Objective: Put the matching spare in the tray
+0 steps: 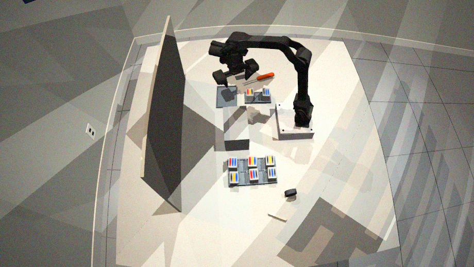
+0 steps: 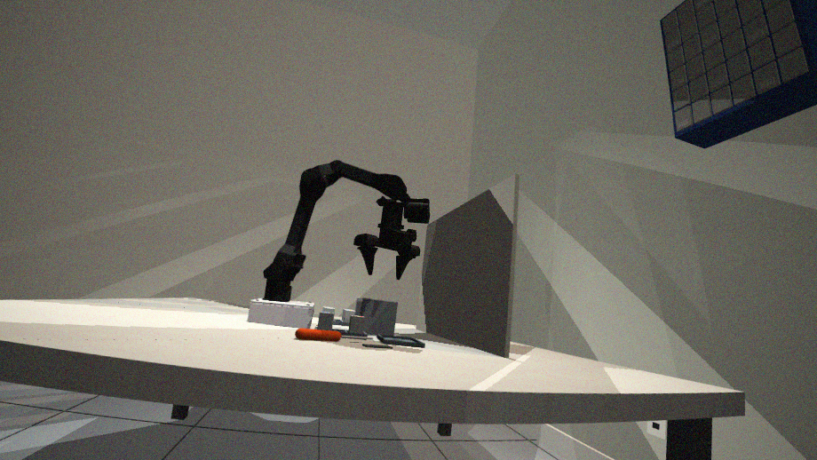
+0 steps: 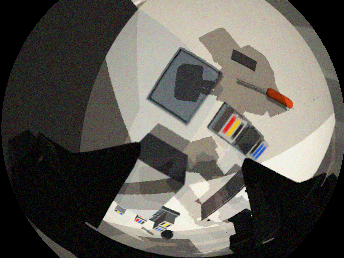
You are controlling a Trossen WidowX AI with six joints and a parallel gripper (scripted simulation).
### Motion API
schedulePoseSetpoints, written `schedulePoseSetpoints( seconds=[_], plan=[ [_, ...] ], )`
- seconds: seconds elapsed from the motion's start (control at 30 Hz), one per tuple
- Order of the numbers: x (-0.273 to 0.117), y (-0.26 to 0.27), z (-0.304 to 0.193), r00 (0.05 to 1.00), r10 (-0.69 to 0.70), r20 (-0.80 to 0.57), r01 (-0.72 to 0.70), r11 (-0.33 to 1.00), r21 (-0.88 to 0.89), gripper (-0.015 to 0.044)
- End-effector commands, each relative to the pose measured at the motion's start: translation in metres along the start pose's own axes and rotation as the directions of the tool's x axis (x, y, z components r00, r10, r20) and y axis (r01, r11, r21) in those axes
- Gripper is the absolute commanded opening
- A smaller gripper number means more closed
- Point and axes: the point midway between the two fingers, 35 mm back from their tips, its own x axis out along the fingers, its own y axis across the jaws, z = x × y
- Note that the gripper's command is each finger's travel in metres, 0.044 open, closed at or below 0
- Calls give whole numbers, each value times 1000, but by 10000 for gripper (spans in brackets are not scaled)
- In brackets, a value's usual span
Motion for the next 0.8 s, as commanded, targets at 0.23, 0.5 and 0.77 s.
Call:
schedulePoseSetpoints(
  seconds=[0.23, 0.5, 0.77],
  plan=[
    [23, -67, 5, 1000, -14, 0, 12, 898, 440, 440],
    [44, -67, 5, 1000, -14, 0, 12, 898, 440, 335],
    [63, -68, 5, 1000, -14, 0, 13, 898, 440, 300]
  ],
)
